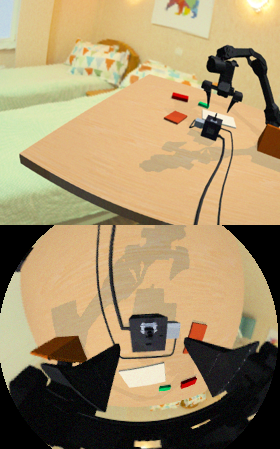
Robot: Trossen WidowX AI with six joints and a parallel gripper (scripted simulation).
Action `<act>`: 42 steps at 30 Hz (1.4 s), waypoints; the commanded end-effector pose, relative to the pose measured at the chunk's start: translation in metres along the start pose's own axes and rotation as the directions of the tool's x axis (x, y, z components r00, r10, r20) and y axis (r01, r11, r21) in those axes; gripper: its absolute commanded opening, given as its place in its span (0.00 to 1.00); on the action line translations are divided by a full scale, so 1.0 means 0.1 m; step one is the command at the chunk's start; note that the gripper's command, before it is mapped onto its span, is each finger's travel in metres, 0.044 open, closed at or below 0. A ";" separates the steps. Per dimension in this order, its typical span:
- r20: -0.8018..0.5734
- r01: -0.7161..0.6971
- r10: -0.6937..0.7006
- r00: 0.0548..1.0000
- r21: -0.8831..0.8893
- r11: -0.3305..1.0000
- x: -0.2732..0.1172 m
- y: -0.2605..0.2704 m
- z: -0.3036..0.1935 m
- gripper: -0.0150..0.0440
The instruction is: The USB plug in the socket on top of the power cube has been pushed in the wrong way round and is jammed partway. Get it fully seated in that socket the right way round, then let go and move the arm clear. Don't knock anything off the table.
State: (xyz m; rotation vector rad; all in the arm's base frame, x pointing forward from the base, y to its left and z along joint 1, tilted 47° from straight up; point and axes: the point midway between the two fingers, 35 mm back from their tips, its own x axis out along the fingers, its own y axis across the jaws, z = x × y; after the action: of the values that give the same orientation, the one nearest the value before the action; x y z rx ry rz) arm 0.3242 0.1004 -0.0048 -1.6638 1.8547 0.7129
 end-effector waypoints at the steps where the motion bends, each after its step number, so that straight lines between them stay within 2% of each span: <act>1: -0.005 -0.003 0.003 1.000 -0.004 1.000 0.07 0.00 -0.01 1.00; 27: -0.006 -0.003 0.002 1.000 -0.004 1.000 0.25 0.00 -0.01 1.00; 42: -0.004 -0.003 0.003 1.000 -0.001 1.000 0.24 0.00 0.00 0.33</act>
State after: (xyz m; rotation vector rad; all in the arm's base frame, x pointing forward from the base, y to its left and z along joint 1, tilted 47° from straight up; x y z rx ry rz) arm 0.3215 0.0834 -0.0212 -1.6655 1.8597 0.7125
